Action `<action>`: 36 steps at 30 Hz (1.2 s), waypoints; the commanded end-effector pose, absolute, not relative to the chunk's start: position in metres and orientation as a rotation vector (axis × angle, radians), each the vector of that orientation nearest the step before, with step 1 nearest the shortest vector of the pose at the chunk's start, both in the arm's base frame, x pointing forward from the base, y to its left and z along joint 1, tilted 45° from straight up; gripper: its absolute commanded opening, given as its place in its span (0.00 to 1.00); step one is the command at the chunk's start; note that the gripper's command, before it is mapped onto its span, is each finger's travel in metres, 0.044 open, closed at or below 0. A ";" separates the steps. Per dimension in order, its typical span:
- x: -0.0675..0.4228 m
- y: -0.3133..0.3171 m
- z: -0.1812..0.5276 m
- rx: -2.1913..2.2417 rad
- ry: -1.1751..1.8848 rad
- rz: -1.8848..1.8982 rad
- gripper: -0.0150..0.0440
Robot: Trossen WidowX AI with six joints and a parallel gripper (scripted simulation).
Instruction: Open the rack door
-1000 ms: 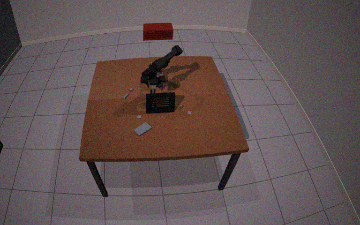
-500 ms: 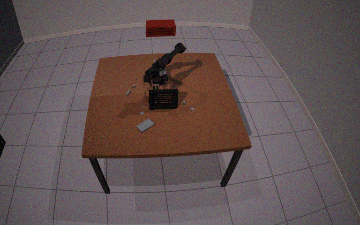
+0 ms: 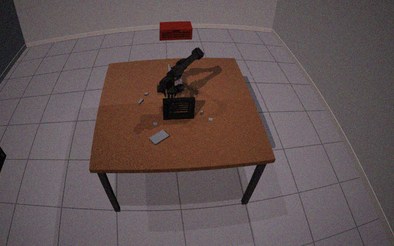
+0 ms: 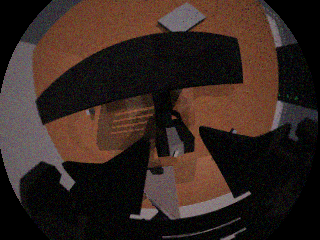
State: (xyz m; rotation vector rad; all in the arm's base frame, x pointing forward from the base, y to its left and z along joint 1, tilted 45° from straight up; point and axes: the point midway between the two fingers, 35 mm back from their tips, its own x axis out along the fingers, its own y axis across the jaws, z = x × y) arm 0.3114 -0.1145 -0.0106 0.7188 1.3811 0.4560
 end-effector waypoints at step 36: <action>0.311 -0.095 -0.027 0.733 1.385 0.461 0.30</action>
